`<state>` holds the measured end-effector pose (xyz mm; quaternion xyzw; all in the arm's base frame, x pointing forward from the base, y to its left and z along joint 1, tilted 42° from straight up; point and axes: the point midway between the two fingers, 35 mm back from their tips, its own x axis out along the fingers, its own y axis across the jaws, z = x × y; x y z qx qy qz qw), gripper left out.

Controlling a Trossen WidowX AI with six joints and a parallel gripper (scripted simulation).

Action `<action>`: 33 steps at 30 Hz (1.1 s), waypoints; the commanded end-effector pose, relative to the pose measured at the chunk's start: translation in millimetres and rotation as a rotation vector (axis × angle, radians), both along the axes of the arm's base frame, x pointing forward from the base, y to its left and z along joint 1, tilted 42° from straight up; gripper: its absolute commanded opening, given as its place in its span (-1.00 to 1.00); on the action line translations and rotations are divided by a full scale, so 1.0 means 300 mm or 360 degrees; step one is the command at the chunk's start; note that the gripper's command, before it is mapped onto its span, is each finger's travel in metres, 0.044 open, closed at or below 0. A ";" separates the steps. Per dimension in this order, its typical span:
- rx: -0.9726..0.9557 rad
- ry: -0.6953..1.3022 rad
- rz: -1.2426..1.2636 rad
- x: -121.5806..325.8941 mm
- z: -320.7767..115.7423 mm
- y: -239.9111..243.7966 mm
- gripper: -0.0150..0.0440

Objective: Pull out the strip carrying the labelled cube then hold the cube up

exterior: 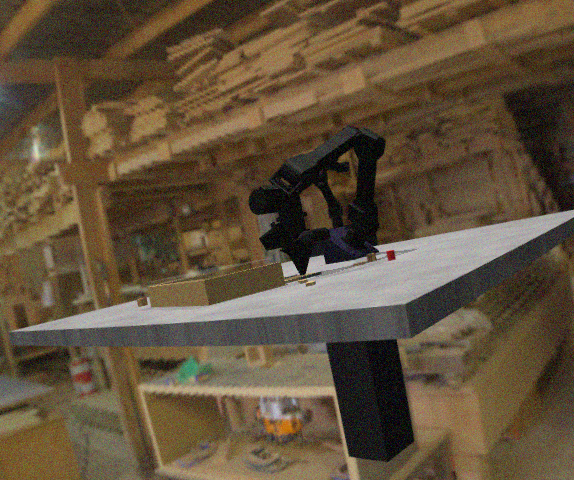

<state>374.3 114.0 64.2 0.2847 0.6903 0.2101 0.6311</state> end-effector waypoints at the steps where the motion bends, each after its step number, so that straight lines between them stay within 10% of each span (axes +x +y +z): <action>1: 0.0004 0.0024 0.0008 -0.032 -0.006 0.012 -0.49; 33: 0.0004 0.0029 0.0008 -0.194 0.012 0.027 -0.49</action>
